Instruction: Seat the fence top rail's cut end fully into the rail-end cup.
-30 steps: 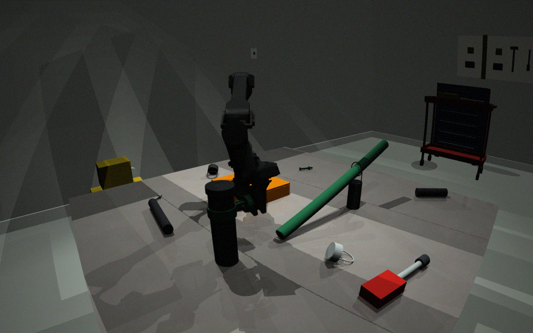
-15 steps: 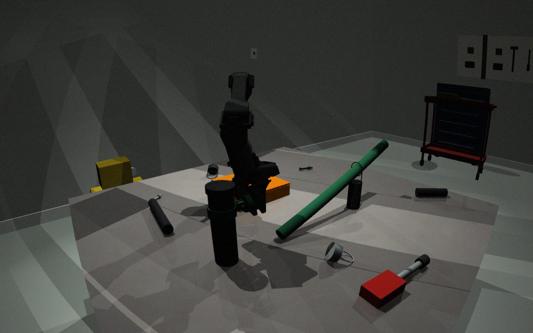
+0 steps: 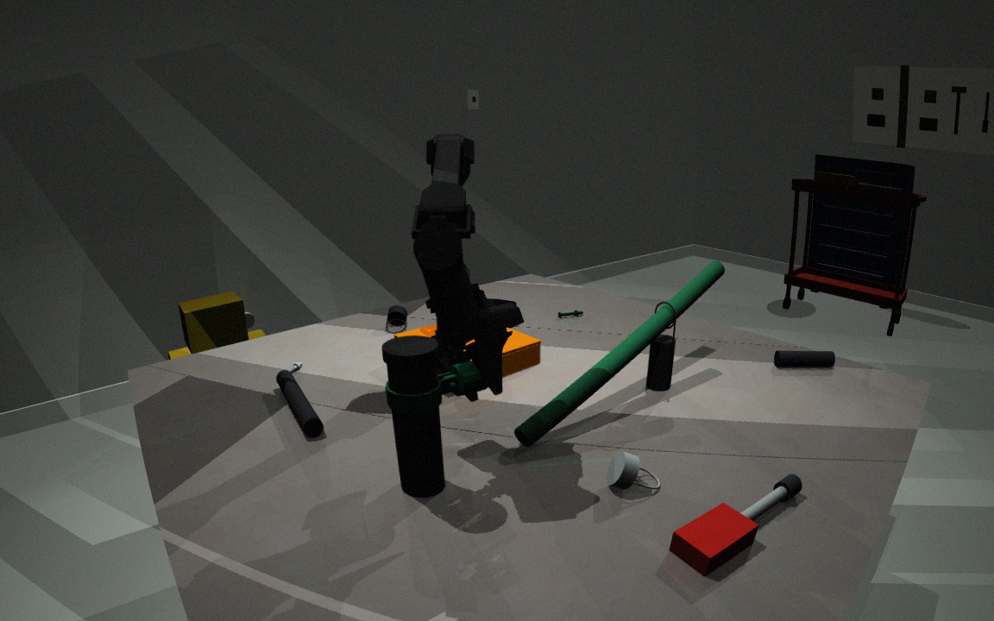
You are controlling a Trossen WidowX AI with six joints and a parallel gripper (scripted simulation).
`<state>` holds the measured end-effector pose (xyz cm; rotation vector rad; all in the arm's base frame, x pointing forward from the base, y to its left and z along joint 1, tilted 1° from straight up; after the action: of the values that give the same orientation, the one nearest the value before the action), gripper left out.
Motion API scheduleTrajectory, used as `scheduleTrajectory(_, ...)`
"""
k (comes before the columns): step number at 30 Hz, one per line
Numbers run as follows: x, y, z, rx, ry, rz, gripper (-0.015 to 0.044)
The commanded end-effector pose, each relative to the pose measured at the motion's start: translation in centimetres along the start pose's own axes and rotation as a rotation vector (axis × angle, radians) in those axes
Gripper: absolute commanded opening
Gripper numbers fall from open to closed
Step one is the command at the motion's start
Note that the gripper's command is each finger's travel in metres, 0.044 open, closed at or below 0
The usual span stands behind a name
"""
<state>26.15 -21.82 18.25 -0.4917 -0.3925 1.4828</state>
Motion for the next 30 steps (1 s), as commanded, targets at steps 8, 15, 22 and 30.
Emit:
scheduleTrajectory(8, 3.6, -2.3, 3.1, 0.000, 0.013, -0.021, 0.0440)
scheduleTrajectory(15, 4.8, -3.2, 3.7, -0.001, 0.008, -0.214, 0.0440)
scheduleTrajectory(22, 9.1, -5.3, 6.6, 0.004, 0.017, -0.784, 0.0440)
scheduleTrajectory(30, 13.7, -6.5, 10.3, -0.010, 0.024, -1.387, 0.0440)
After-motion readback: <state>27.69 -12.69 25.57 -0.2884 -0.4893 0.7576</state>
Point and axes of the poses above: the point midway between the two fingers, 35 mm back from their tips, its own z axis back along the fingers, its own y axis across the jaws, x = y × z, the point moved 9 cm from there along z, back along the fingers, and after that the axes turned 5 degrees about z, right-handed, at the moved point
